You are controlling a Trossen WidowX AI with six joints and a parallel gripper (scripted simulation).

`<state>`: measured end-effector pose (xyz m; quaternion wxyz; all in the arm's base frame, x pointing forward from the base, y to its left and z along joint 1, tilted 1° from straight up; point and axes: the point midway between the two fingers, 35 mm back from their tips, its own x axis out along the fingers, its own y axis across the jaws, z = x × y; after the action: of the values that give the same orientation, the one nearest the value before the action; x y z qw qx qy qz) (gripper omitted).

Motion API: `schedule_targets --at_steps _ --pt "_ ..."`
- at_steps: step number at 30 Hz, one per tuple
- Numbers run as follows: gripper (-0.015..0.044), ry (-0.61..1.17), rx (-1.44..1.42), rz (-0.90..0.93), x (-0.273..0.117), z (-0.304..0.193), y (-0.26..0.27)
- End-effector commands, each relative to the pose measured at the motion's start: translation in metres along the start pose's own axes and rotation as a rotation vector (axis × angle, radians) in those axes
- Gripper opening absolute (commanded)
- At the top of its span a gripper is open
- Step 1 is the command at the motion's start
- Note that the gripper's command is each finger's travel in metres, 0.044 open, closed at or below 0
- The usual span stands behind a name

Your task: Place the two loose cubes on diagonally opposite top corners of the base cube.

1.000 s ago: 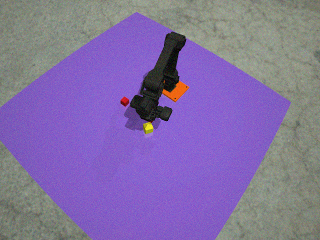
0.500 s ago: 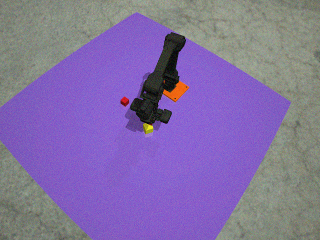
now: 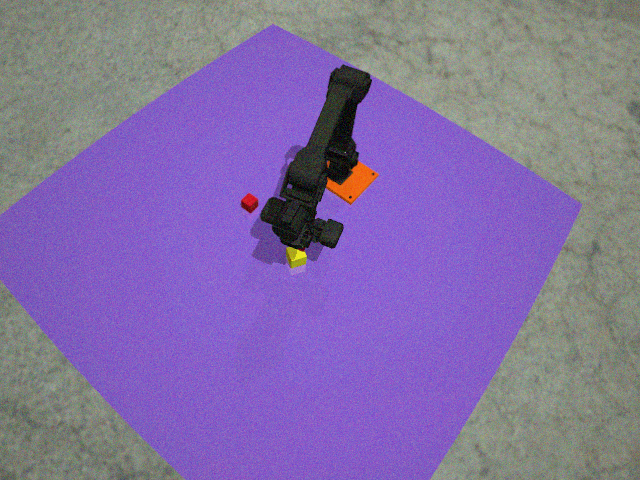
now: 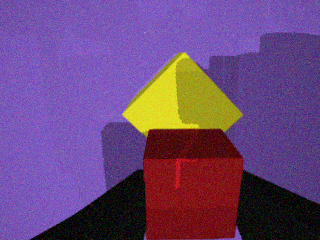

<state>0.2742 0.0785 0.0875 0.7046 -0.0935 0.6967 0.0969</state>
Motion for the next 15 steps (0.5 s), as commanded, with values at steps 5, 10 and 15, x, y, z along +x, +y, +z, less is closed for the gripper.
schedule_targets --at_steps 5,10,15 --pt "0.0105 0.002 0.003 0.004 0.0014 -0.0004 0.0007" --pt "0.0105 0.002 0.003 0.004 0.0014 -0.0004 0.0007" --pt "0.0184 0.002 0.003 0.004 0.0014 -0.0004 0.0007"
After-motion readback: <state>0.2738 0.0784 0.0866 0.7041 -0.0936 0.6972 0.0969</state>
